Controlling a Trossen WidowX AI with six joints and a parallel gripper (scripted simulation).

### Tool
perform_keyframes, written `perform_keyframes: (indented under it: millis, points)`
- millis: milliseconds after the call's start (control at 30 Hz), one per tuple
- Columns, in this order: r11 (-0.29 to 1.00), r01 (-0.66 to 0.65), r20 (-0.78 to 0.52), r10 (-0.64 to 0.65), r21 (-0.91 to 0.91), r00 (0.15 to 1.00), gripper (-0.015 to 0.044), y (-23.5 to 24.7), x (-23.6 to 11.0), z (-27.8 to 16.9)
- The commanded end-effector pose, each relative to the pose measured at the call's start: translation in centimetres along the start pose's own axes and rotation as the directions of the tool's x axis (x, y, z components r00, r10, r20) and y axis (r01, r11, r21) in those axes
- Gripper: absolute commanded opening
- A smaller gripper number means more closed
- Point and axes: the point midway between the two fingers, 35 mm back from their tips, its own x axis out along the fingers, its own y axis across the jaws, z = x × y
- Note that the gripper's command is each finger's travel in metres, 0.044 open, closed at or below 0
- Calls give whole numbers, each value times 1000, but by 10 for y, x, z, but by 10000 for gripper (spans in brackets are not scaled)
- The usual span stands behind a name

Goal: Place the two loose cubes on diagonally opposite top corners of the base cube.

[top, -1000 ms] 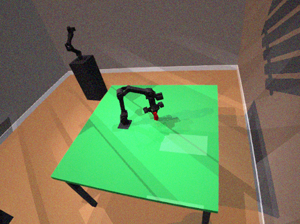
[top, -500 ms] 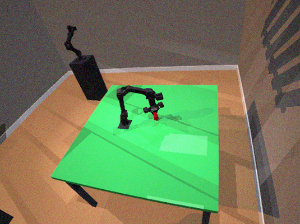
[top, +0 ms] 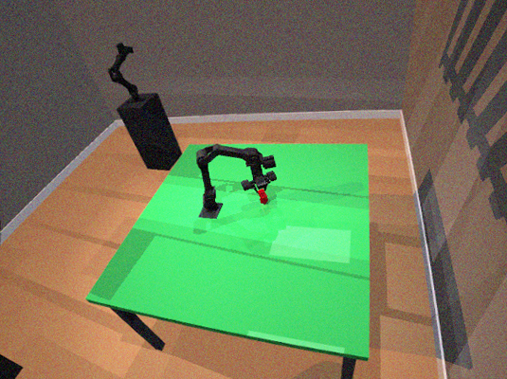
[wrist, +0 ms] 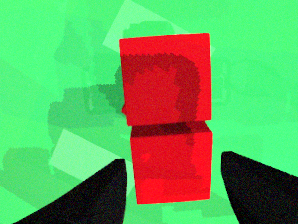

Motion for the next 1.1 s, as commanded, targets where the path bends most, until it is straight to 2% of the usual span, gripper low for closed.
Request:
perform_keyframes:
  millis: [0,1033,1067]
  points:
    - [1000,-5,1,5,2,1000,205,1,-8,0]
    - [1000,-5,0,5,2,1000,205,1,-55,0]
    - [1000,-4,0,4,1,1000,231,1,-55,0]
